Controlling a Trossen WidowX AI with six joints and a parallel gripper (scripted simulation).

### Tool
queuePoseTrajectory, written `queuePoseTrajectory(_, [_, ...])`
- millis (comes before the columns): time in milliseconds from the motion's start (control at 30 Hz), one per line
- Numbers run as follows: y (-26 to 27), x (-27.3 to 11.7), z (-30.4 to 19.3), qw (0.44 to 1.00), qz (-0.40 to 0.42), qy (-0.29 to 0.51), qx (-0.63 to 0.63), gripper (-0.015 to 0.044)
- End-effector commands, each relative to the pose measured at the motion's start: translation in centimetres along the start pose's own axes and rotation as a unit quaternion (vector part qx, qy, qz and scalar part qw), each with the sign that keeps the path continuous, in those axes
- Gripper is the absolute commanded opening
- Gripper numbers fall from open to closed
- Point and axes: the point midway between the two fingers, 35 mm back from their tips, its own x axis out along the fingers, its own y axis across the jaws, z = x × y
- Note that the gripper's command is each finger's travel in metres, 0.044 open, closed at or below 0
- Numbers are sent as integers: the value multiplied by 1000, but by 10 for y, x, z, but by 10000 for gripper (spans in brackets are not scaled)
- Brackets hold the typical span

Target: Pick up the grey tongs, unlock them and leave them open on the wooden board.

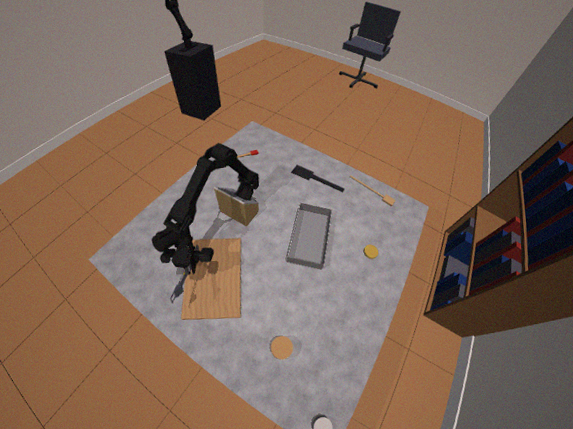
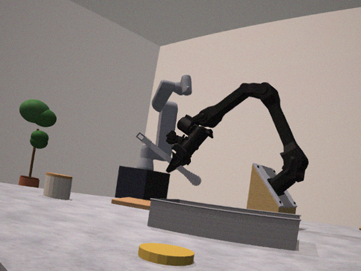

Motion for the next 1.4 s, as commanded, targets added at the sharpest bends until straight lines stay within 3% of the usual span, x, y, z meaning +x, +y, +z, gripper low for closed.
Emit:
queuePoseTrajectory(0, [0, -1, 4, 1000, -3, 24, -5, -150])
queuePoseTrajectory(1033, [24, -32, -2, 966, -15, 257, -24, -150])
queuePoseTrajectory(1367, [25, -32, -2, 965, -16, 262, -24, -150])
